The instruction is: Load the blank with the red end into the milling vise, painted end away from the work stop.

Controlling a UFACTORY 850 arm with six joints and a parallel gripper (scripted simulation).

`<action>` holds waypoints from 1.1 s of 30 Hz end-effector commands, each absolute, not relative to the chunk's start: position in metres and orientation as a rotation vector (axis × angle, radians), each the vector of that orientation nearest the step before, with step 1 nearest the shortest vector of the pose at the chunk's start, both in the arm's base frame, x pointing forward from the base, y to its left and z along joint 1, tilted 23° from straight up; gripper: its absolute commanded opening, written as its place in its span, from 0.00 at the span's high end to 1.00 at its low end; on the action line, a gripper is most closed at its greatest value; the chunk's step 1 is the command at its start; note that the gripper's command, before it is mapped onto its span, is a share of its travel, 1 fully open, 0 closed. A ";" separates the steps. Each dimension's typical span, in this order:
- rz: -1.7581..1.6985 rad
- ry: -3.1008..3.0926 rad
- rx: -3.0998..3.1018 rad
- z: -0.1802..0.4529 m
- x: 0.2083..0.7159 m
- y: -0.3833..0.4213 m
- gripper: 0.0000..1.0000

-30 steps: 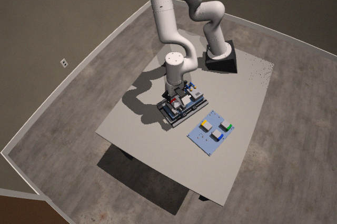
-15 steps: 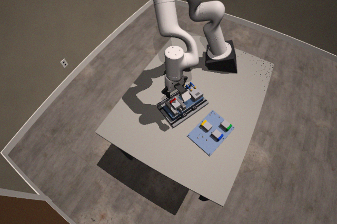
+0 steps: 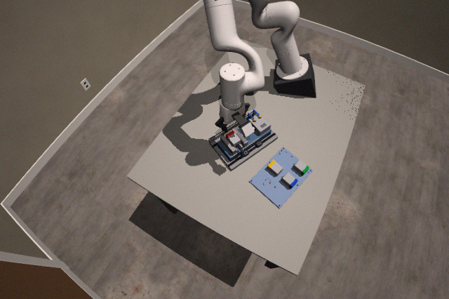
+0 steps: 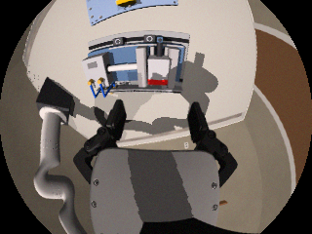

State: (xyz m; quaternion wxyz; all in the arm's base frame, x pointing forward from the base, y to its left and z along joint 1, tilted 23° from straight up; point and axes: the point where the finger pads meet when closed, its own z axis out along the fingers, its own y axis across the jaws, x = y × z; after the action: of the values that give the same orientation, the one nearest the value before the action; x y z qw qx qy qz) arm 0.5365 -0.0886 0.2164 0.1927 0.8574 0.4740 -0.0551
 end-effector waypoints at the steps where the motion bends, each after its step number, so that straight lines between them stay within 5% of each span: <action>1: -0.152 1.330 2.406 0.217 0.537 -0.089 0.00; 33: -0.152 1.330 2.406 0.209 0.538 -0.092 0.00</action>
State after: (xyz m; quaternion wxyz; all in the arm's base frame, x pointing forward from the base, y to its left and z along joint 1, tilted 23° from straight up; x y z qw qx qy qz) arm 0.5373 -0.0918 0.2088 0.1928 0.8574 0.4740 -0.0550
